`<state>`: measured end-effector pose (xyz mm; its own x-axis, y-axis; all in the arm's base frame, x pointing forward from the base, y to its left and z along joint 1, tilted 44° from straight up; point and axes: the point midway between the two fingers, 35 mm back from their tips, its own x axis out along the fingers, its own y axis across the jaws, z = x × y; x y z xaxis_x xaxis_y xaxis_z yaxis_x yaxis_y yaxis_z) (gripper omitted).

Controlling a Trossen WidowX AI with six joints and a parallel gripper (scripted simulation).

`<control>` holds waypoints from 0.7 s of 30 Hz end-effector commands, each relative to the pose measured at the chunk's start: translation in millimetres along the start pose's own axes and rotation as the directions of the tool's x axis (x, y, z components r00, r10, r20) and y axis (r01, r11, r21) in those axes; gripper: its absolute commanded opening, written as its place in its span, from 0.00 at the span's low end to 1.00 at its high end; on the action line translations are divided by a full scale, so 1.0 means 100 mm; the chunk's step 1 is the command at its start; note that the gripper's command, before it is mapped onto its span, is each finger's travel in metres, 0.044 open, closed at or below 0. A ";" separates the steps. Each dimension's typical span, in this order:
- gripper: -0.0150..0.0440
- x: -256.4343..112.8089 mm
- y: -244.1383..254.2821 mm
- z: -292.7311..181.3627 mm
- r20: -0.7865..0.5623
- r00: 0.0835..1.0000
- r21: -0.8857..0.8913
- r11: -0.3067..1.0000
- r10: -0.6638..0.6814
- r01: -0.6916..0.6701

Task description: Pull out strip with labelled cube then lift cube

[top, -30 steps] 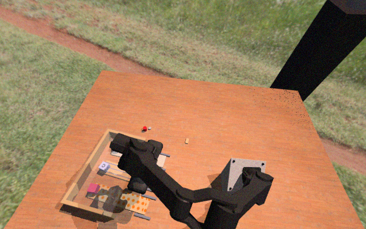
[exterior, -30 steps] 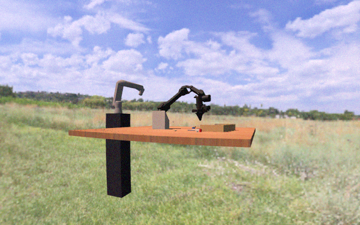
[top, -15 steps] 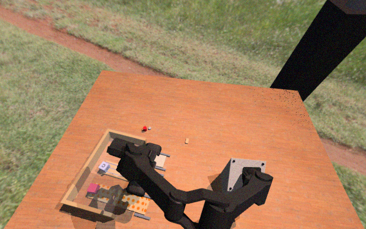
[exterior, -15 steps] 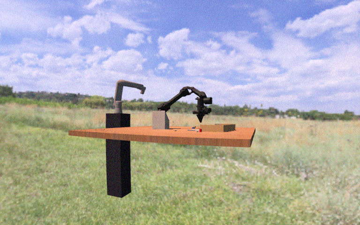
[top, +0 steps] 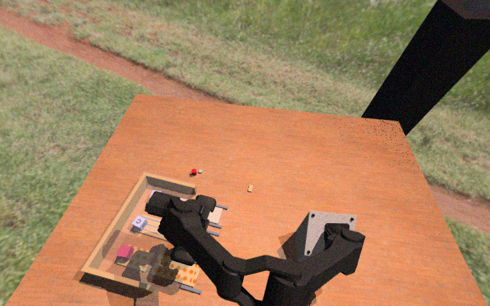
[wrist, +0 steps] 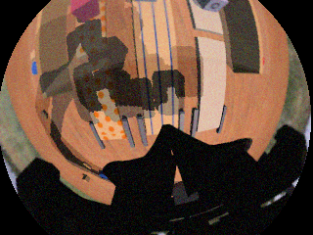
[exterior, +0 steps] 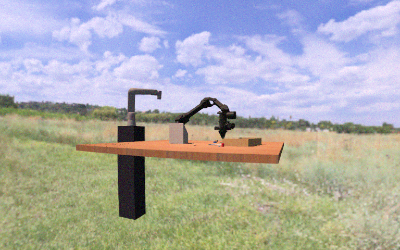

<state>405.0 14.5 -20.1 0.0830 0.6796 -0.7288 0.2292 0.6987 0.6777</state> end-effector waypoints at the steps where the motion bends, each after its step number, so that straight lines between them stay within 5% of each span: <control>1: 0.25 0.08 -0.02 -0.03 -0.009 1.000 0.012 1.000 0.003 -0.003; 21: 0.25 0.33 0.01 -0.05 -0.010 1.000 0.012 1.000 0.006 -0.006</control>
<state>405.4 38.0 -40.4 0.0796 0.6831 -0.7259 0.2307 0.6958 0.6801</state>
